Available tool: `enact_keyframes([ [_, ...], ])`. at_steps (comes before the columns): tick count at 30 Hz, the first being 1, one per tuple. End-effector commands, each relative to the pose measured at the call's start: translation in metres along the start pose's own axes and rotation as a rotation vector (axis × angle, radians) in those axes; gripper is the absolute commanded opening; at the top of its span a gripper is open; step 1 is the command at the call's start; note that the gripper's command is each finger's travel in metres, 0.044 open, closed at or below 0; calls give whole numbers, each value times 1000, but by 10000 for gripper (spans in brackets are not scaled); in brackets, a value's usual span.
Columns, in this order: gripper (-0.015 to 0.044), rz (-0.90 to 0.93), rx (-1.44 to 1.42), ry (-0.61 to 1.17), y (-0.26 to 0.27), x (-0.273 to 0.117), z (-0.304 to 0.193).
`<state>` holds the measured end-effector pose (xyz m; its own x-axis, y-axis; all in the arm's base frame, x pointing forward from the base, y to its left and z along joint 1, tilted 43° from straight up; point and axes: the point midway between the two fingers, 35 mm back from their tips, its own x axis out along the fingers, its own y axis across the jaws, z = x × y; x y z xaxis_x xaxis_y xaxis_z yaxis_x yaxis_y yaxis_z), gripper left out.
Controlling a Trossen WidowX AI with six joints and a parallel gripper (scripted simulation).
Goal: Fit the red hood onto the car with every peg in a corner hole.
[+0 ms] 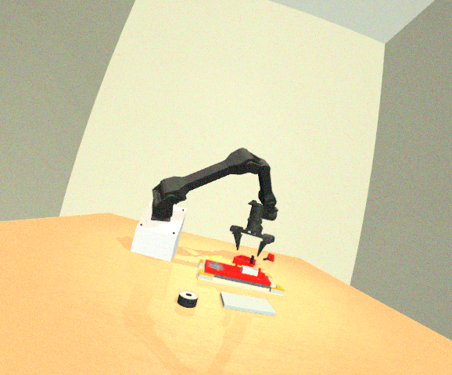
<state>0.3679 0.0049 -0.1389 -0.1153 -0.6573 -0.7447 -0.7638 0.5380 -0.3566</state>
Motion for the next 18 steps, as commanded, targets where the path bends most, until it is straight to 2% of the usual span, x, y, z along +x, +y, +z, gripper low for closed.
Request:
enact_keyframes([
  [1, 440, -2, -7, 9, 1, 5, -2],
  [18, 440, -2, -7, 9, 2, 14, -3],
])
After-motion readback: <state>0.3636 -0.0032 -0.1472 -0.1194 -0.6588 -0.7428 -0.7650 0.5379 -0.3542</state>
